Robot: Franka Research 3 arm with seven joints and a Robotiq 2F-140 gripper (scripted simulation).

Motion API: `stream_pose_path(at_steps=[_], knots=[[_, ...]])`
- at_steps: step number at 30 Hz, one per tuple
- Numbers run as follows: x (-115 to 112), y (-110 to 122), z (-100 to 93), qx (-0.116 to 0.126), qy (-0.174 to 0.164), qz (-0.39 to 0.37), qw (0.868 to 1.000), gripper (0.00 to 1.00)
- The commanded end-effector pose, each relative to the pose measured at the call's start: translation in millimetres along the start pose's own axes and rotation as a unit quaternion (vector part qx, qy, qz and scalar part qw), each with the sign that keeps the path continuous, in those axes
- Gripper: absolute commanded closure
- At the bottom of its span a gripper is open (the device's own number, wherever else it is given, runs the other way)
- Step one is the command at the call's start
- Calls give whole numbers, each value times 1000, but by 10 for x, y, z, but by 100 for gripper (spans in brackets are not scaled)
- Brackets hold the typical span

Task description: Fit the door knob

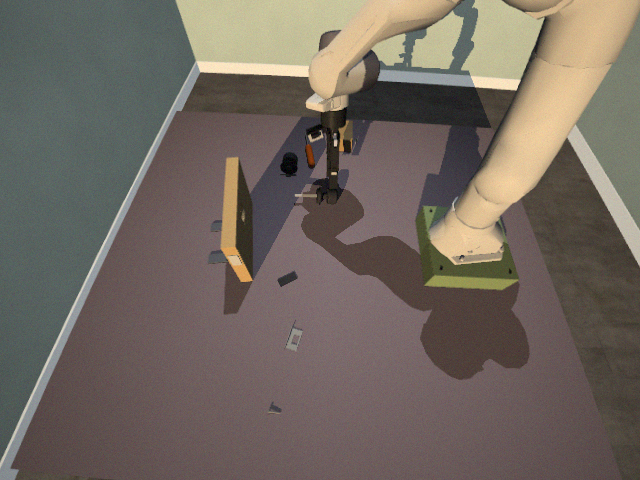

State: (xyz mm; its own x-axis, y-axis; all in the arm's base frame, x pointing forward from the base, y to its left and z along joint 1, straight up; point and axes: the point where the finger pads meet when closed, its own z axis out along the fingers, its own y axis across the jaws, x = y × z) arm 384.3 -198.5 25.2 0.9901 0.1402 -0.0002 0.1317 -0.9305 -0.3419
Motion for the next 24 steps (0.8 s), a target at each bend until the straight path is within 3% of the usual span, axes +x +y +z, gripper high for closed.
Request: stream_pose_path(at_steps=[1,24], knots=[[14,7,49,-1,2,-8,1000,43],[15,8,333,-1,2,-8,1000,43]])
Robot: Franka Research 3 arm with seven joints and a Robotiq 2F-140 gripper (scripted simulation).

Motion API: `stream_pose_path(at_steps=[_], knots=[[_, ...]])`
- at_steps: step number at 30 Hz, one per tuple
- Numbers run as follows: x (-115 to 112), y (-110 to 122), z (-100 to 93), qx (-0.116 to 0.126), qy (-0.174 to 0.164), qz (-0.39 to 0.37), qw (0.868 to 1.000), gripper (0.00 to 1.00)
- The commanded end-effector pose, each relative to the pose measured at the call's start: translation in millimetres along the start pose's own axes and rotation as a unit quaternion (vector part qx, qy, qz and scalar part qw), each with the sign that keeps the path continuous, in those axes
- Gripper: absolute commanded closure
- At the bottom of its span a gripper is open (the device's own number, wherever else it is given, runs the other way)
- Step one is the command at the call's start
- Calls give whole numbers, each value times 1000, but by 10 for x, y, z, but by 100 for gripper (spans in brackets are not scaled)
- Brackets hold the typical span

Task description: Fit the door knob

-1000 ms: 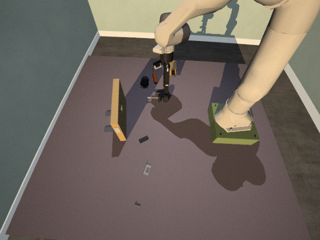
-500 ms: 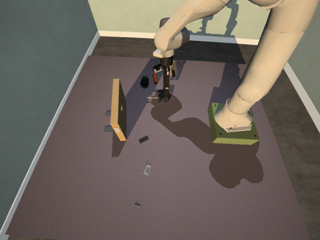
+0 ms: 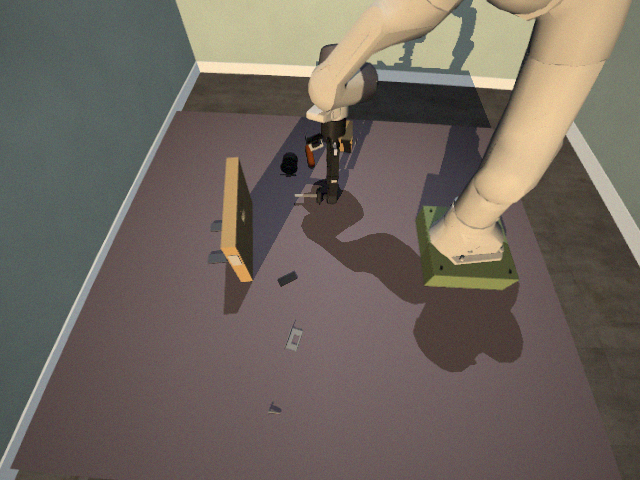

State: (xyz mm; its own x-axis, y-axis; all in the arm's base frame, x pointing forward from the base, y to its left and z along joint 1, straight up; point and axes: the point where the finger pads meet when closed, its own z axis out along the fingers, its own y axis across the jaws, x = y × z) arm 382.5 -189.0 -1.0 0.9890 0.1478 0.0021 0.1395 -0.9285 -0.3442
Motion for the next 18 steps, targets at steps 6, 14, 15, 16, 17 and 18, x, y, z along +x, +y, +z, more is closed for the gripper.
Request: stream_pose_path(at_steps=[6,14,15,16,17,18], knots=[[20,10,73,-3,2,-4,1000,43],[20,10,165,-3,2,-4,1000,43],[21,10,189,-3,2,-4,1000,43],[21,10,213,-3,2,-4,1000,43],[21,10,236,-3,2,-4,1000,43],[21,11,256,-3,2,-4,1000,43]])
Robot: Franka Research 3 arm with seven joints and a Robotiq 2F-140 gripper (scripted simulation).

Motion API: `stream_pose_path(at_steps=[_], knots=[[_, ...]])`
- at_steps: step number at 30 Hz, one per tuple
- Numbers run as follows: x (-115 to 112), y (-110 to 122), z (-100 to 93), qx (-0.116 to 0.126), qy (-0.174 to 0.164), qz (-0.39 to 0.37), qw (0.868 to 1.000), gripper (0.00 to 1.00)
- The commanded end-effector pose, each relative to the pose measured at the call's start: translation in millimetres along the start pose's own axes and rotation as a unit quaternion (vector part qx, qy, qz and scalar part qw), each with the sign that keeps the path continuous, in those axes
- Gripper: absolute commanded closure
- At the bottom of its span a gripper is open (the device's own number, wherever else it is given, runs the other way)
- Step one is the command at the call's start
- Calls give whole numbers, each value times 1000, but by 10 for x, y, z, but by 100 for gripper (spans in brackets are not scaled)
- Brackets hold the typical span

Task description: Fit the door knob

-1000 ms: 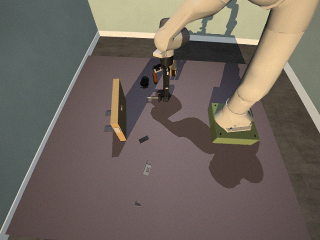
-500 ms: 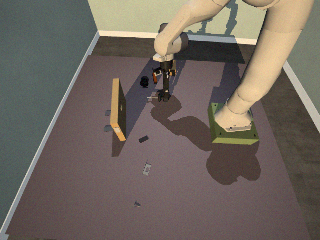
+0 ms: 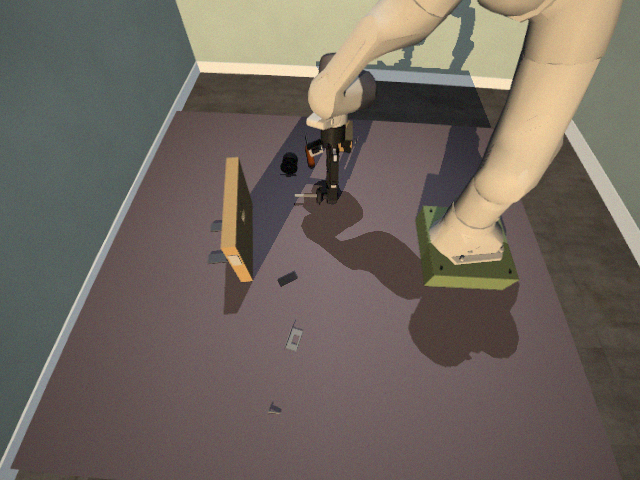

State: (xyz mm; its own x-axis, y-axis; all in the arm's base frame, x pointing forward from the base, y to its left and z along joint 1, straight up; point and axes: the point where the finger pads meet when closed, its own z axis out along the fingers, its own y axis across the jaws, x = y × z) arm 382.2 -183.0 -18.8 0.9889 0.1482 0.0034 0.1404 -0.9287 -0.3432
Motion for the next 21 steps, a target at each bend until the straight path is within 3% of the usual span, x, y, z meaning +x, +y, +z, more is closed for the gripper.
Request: stream_pose_path(at_steps=[1,17,18,21], knots=[[15,6,85,-2,2,-3,1000,43],[15,6,116,-2,2,-3,1000,43],[15,6,116,-2,2,-3,1000,58],[15,6,116,-2,2,-3,1000,58]])
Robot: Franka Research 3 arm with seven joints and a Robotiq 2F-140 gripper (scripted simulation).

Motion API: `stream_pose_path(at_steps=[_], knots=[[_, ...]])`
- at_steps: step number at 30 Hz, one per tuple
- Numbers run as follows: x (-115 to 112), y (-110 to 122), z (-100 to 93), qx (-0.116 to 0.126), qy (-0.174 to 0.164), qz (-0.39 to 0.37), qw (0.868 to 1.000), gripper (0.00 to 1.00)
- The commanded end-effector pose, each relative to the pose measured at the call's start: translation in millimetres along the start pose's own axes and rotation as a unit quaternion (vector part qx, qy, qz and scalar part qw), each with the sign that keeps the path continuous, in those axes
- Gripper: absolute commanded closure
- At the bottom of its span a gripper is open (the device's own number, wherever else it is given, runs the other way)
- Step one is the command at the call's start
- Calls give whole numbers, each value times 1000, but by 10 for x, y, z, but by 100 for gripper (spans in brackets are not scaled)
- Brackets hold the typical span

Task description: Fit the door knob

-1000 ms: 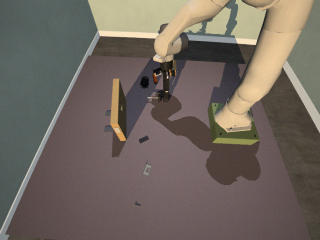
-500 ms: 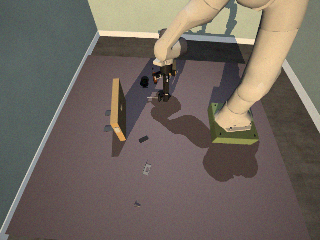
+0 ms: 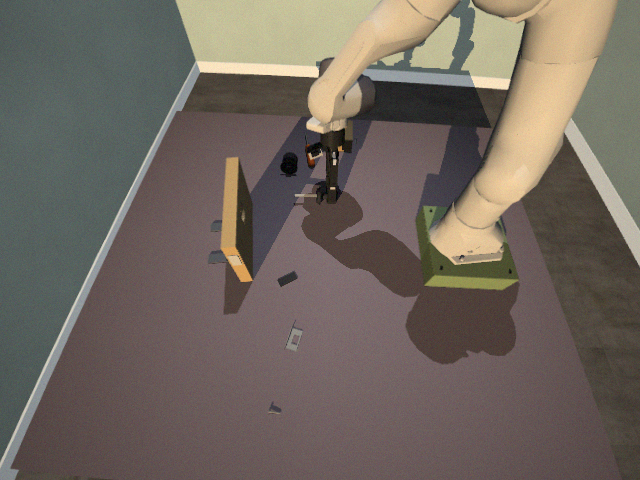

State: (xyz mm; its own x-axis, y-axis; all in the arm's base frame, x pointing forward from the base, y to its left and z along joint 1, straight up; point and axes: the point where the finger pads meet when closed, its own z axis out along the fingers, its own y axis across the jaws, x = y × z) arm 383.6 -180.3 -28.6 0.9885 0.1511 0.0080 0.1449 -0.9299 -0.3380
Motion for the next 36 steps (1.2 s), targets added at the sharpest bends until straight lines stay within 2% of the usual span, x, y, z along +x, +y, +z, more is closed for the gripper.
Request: stream_pose_path(at_steps=[1,36], knots=[[-2,-5,16,1,0,-1,1000,58],[-2,-17,-17,1,0,-1,1000,58]])
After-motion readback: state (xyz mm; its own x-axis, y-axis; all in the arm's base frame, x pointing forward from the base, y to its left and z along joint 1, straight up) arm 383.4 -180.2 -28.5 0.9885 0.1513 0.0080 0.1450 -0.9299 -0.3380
